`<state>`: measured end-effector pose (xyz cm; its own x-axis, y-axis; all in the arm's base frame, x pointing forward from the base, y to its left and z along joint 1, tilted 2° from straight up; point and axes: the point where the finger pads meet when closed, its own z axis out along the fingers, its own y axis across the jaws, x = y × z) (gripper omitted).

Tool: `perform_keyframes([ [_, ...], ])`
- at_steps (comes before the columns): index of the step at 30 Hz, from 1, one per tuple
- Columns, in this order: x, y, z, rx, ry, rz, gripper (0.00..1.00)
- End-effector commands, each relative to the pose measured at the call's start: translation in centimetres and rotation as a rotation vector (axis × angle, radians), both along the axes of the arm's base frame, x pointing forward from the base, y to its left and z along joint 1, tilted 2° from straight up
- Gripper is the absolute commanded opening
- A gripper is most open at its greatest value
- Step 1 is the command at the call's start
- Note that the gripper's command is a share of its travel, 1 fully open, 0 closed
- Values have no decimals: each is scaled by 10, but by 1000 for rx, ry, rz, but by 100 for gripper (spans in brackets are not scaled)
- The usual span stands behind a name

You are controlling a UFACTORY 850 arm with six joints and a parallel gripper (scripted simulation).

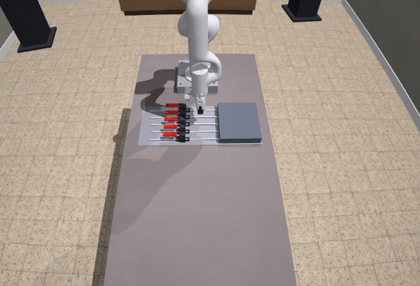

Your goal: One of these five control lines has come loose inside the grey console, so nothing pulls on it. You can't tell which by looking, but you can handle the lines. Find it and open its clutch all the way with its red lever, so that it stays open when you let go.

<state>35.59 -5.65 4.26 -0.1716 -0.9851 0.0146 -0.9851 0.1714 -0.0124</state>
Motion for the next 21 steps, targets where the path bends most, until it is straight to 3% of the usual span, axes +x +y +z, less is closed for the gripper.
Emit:
perform_keyframes([
  [1, 1, 0, -2, -11, -5, 0, 0],
  [21, 1, 0, -9, -11, -5, 0, 0],
])
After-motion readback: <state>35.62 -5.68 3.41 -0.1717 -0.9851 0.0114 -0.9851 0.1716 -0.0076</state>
